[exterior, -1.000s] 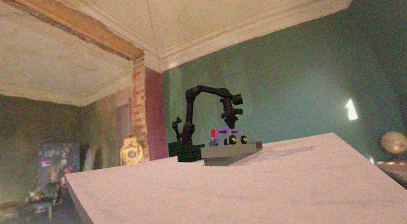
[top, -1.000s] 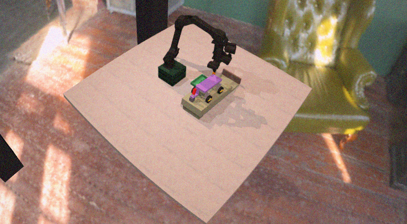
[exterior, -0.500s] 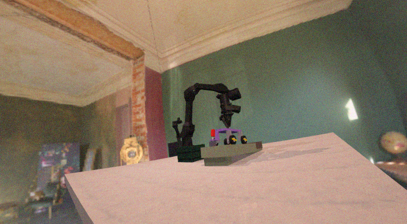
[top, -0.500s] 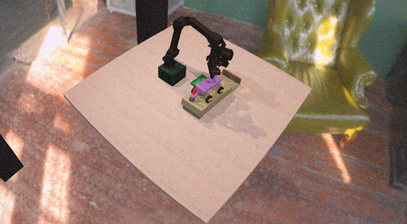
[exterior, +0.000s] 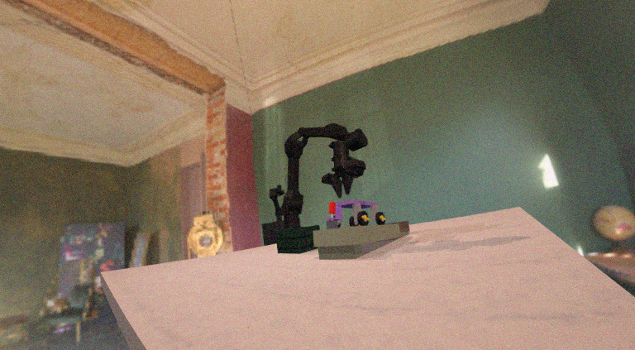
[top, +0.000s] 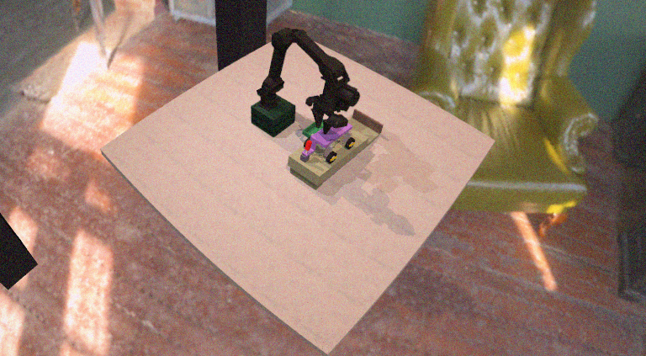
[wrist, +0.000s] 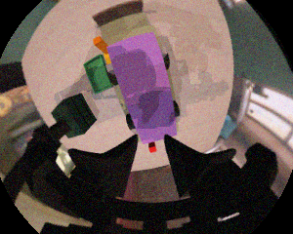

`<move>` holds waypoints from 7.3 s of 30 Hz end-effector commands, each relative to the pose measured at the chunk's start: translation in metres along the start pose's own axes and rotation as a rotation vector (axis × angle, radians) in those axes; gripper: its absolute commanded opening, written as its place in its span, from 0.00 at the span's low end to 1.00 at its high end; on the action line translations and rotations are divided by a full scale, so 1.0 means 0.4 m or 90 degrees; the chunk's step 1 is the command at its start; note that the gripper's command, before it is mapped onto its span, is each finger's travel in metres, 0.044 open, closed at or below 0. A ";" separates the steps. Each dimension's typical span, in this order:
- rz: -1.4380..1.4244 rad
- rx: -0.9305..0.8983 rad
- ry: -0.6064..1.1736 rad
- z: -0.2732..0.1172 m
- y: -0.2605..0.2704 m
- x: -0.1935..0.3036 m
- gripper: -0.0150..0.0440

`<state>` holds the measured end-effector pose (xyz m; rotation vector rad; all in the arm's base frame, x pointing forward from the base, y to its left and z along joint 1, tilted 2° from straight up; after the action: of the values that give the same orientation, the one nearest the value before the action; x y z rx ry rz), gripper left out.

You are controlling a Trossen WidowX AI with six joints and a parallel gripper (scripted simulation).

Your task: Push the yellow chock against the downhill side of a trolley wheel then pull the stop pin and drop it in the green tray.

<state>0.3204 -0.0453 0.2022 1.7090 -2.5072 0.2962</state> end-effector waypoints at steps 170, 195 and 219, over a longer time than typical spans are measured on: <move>-0.185 -0.015 0.038 0.095 -0.022 0.122 0.25; -0.185 -0.015 0.038 0.076 -0.024 0.127 0.25; -0.185 -0.015 0.038 0.061 -0.031 0.132 0.25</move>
<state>0.3121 -0.1020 0.1852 1.9888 -2.1708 0.2700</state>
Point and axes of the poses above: the point midway between the two fingers, 35 mm back from their tips, its own z axis out along the fingers, its own y axis across the jaws, x = y × z, the point moved 8 cm from there along -z, back along the fingers, and after that the axes turned 2 degrees about z, right-handed, at the moved point
